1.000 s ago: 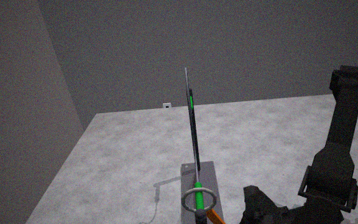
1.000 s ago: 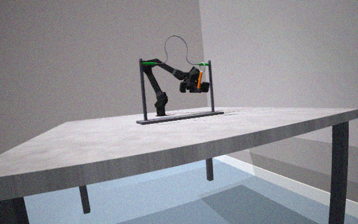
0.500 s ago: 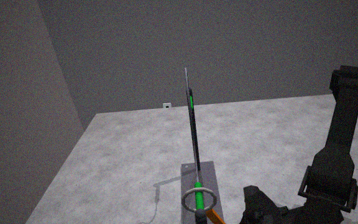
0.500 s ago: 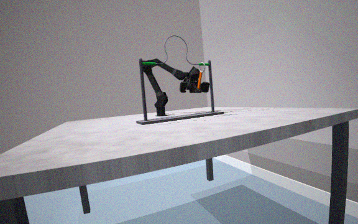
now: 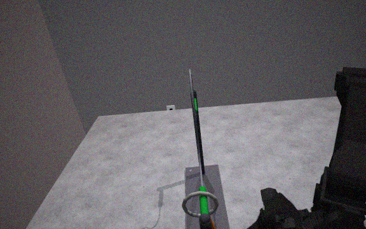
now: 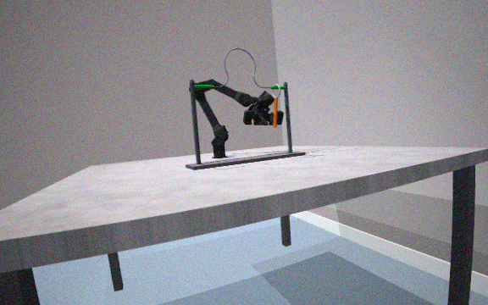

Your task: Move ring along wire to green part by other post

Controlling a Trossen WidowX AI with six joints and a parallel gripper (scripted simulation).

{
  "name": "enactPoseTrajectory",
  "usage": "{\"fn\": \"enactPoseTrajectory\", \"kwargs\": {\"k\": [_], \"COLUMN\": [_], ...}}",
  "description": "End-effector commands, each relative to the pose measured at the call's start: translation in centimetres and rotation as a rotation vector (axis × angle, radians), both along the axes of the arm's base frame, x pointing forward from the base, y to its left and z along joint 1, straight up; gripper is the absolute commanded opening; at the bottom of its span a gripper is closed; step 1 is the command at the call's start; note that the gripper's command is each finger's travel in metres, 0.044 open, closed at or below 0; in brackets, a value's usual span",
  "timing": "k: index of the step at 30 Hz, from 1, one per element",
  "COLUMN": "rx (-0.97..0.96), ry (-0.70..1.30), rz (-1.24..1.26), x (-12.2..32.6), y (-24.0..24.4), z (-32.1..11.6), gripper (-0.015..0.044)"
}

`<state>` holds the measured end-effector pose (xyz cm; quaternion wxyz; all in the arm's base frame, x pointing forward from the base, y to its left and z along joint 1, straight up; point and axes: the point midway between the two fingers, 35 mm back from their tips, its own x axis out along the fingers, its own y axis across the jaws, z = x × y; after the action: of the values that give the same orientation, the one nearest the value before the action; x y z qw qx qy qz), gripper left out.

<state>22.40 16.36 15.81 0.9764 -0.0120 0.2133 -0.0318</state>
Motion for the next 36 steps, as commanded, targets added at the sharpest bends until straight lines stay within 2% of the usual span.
{"fn": "enactPoseTrajectory", "kwargs": {"k": [1,6,28,36], "rx": [0.003,0.003,0.003,0.001], "ry": [-0.006,-0.013,-0.014,-0.010], "rz": [-0.002,0.000,0.000,0.003], "x": [-1.1,-2.3,-2.3,-6.7], "y": [0.1,0.0,0.0,0.3], "z": [0.6,1.3,1.3,3.2], "gripper": [0.0160,0.0160,0.0160,0.0370]}}
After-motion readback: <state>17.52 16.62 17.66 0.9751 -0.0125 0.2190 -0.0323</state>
